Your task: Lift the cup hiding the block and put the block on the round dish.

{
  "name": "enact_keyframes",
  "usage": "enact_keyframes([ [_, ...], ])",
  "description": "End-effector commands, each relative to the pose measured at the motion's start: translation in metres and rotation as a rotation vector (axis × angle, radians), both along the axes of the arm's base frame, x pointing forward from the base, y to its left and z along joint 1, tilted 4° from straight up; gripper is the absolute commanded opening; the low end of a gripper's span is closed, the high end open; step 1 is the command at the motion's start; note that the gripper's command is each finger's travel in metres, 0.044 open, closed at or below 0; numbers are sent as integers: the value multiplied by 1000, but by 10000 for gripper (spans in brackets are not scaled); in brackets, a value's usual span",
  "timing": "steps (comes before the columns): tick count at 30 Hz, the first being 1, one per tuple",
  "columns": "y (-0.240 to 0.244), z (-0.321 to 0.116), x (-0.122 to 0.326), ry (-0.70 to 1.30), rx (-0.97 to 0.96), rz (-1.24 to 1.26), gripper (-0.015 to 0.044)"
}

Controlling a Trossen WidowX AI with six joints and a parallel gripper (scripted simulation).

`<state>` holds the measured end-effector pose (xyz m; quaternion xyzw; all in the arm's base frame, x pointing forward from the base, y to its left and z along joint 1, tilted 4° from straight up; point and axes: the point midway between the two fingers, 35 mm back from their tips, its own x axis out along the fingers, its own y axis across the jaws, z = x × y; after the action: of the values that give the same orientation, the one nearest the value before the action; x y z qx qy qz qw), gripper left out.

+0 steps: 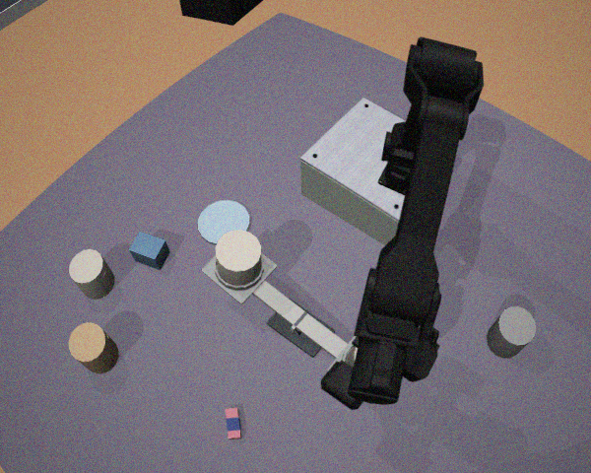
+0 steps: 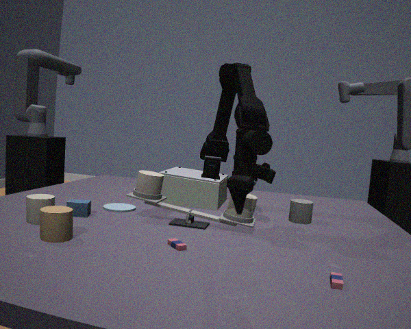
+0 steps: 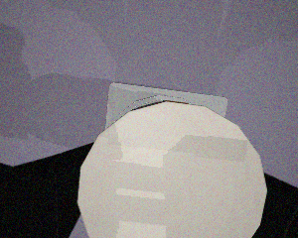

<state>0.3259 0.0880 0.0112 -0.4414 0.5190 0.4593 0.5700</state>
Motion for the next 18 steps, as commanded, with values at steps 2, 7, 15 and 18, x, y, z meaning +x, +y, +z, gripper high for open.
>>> enact_keyframes([
  [2, 0, 9, 3, -11, 0, -2, 0],
  [7, 0, 15, 4, -11, 0, -2, 0],
  [15, -1, 25, 5, -11, 0, -2, 0],
  [18, -1, 29, 5, -11, 0, -2, 0],
])
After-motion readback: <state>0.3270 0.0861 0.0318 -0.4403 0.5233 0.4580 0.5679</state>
